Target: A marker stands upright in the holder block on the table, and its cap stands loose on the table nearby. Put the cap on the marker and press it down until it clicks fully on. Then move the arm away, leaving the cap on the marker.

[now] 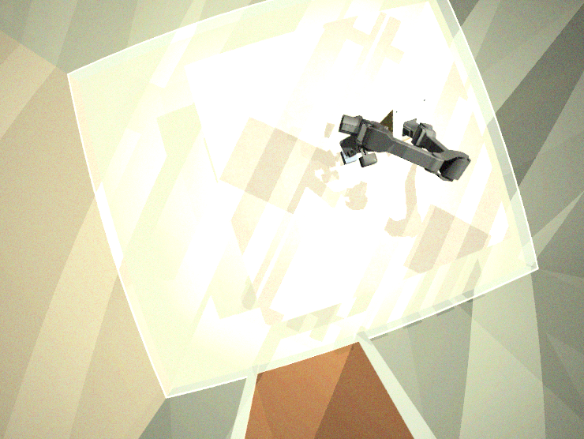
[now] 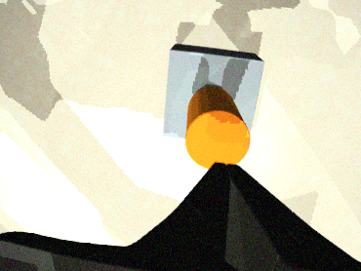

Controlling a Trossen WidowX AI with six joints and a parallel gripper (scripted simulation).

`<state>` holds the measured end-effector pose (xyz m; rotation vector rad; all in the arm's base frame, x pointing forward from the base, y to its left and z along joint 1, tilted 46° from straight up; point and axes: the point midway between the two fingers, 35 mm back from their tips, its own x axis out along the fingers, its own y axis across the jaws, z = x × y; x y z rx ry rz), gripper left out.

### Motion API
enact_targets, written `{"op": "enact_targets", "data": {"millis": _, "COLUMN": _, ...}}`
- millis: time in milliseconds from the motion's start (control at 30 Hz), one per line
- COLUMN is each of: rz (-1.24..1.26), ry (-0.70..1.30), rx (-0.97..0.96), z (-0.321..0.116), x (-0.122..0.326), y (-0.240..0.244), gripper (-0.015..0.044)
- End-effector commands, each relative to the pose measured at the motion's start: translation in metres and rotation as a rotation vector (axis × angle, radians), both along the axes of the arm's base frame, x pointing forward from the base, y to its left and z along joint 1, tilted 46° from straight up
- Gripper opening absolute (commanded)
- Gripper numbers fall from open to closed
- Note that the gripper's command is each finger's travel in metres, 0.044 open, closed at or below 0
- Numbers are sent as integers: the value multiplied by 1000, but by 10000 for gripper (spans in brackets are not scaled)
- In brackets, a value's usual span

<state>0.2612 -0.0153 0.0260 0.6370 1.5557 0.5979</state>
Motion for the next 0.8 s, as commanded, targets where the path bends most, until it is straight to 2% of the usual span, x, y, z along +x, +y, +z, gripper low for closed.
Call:
{"op": "enact_targets", "data": {"millis": 0, "rz": -8, "ry": -19, "rx": -12, "z": 34, "x": 5, "y": -37, "gripper": 0}}
{"op": "enact_targets", "data": {"millis": 167, "rz": -7, "ry": -19, "rx": -11, "z": 41, "x": 4, "y": -44, "gripper": 0}}
{"op": "enact_targets", "data": {"millis": 700, "rz": -7, "ry": -19, "rx": -11, "z": 41, "x": 4, "y": -44, "gripper": 420}}
{"op": "enact_targets", "data": {"millis": 767, "rz": -7, "ry": -19, "rx": -11, "z": 41, "x": 4, "y": -44, "gripper": 440}}
